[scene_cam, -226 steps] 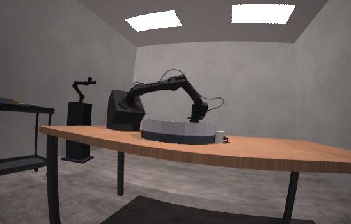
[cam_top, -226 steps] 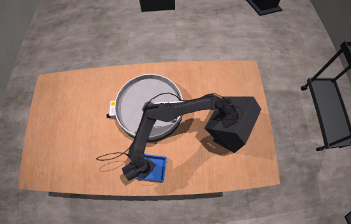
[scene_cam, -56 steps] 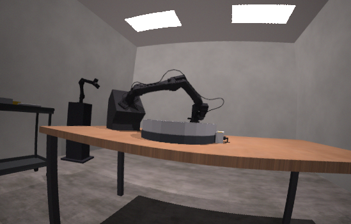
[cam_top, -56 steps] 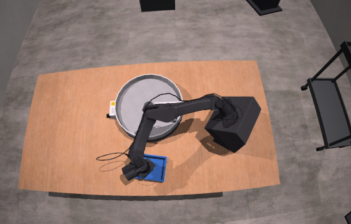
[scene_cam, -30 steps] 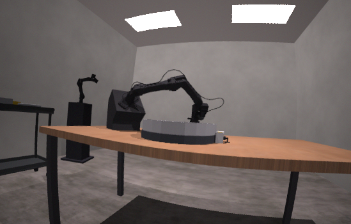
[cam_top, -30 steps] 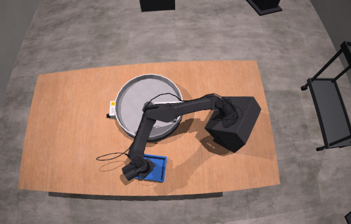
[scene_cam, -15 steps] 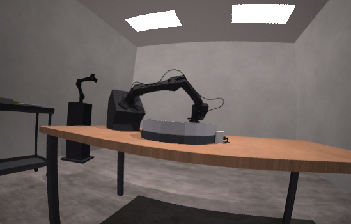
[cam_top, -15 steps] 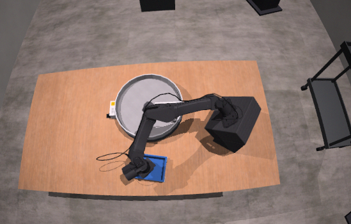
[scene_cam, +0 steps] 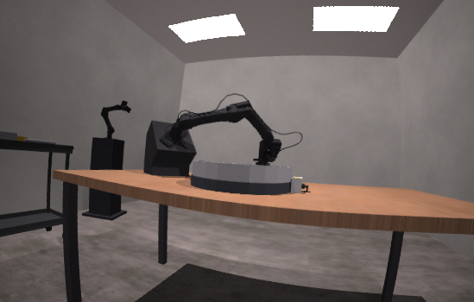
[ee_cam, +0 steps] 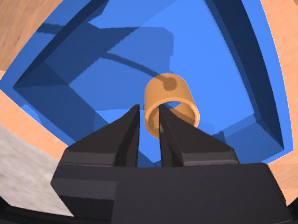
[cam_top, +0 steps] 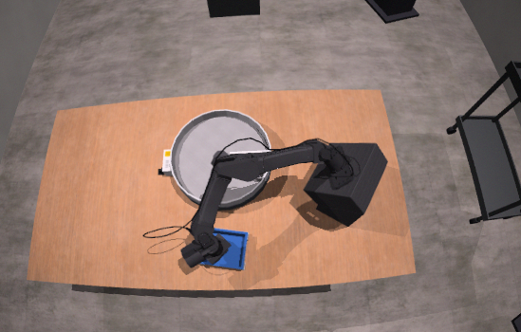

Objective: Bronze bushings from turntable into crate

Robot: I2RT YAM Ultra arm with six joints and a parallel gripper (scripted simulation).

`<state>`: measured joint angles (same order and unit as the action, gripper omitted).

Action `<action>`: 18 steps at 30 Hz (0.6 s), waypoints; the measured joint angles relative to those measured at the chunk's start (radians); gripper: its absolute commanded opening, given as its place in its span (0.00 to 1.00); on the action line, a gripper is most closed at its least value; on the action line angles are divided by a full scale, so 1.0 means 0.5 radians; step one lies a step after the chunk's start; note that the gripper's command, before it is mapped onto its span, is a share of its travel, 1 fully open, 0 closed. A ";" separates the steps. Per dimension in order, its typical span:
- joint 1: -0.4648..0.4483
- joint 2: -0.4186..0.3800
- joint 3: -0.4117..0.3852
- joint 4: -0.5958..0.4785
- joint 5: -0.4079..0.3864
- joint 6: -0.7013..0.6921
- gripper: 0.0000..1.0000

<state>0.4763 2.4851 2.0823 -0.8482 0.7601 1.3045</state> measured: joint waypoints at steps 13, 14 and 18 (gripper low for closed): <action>0.000 -0.001 0.000 -0.005 0.000 0.004 0.16; 0.000 -0.002 0.000 -0.009 0.000 0.006 0.16; 0.000 -0.016 0.000 -0.026 0.000 0.018 0.16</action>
<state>0.4763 2.4771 2.0823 -0.8612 0.7601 1.3132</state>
